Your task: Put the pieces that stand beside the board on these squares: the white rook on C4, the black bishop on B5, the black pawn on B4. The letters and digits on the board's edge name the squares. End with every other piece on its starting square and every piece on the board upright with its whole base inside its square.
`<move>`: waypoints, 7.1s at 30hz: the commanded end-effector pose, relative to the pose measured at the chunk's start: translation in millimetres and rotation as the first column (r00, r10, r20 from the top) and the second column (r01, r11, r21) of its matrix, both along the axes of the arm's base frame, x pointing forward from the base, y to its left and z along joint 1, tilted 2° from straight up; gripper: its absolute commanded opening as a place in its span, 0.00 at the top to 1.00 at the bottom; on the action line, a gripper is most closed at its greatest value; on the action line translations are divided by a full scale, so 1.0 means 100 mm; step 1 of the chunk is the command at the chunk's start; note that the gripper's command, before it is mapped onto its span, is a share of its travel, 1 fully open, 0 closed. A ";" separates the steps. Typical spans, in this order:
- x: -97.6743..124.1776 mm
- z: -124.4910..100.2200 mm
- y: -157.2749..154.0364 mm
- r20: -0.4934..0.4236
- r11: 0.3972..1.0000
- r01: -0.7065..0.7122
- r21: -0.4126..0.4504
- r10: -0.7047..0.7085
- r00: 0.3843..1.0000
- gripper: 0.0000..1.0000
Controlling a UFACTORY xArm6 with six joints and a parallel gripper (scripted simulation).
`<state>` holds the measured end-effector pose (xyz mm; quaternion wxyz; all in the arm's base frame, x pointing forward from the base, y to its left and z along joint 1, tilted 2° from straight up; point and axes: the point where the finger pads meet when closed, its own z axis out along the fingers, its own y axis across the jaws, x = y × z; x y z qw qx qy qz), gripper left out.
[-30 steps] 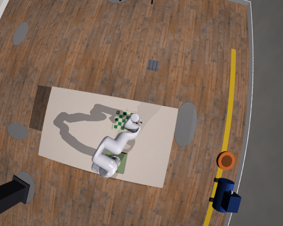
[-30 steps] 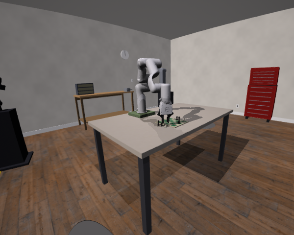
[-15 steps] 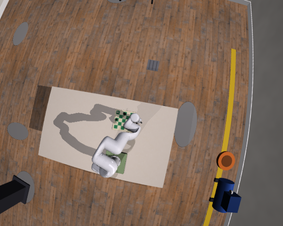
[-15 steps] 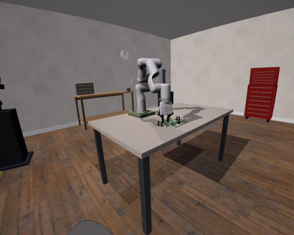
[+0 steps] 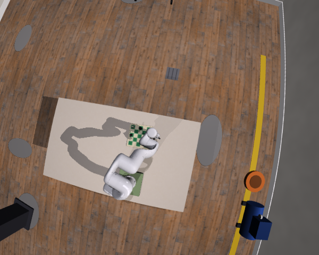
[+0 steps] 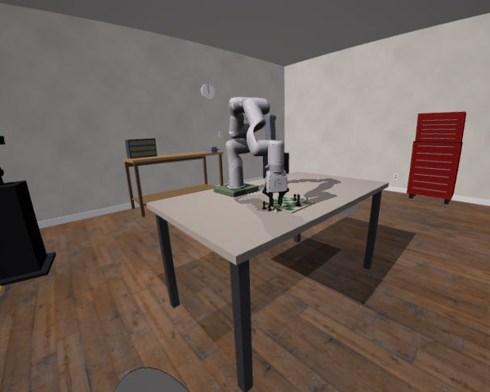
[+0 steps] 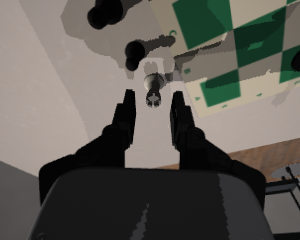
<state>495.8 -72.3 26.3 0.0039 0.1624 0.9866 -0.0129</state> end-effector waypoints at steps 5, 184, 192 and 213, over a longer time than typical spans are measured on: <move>0.02 -0.12 -0.01 0.004 1.000 0.000 -0.001 0.000 1.000 0.63; -0.55 -0.16 0.91 0.011 0.964 0.268 0.002 -0.268 0.963 1.00; -0.55 -0.17 0.91 0.011 0.964 0.268 0.002 -0.268 0.963 1.00; -0.55 -0.17 0.91 0.011 0.964 0.268 0.002 -0.268 0.963 1.00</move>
